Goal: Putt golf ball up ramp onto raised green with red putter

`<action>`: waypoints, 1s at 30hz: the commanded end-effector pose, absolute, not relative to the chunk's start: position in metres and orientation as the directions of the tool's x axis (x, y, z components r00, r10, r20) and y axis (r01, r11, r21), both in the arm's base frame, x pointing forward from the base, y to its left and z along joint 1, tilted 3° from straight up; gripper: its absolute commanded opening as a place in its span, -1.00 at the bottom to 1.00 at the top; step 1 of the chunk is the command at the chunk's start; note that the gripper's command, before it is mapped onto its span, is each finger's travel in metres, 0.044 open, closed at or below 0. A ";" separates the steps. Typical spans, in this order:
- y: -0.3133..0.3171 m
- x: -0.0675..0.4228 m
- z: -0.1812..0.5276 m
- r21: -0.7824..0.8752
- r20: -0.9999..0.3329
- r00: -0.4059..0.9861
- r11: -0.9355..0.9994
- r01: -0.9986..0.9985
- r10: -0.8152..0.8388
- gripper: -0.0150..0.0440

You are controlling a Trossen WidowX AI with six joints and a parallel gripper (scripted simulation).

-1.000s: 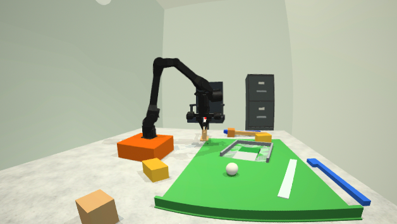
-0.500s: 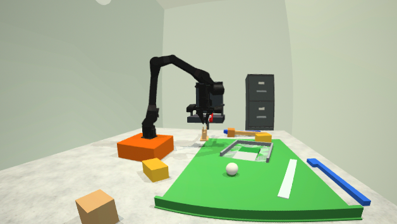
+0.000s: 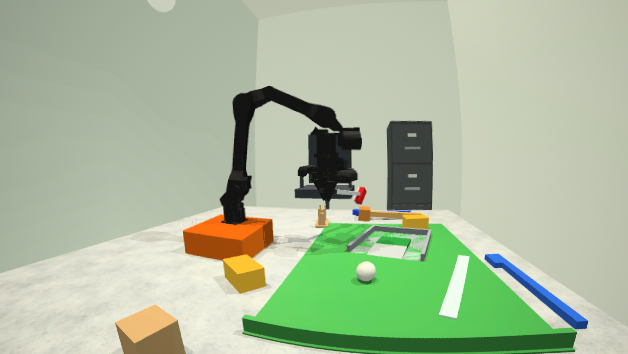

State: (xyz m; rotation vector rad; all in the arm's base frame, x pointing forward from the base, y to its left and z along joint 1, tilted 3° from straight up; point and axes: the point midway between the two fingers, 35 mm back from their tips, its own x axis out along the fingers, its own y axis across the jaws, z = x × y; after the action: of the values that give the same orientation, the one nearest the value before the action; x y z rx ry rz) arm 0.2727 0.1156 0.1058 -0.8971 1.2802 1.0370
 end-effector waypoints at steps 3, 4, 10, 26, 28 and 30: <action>0.085 0.283 0.116 0.037 -0.997 -0.001 0.463 -0.885 0.077 -0.49; 0.079 0.284 0.117 0.038 -0.997 -0.003 0.489 -0.871 0.072 -0.49; 0.045 0.287 0.125 0.041 -0.999 -0.017 0.636 -0.771 0.043 -0.49; -0.043 0.276 0.147 0.022 -0.997 -0.082 0.916 -0.400 -0.012 -0.49; -0.054 0.273 0.150 0.017 -0.996 -0.092 0.938 -0.346 -0.016 -0.49; -0.064 0.269 0.153 0.012 -0.995 -0.102 0.957 -0.291 -0.019 -0.49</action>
State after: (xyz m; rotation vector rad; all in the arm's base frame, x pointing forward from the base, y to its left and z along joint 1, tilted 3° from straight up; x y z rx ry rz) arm 0.2719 -0.0497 0.1464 -0.2947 1.6487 0.3059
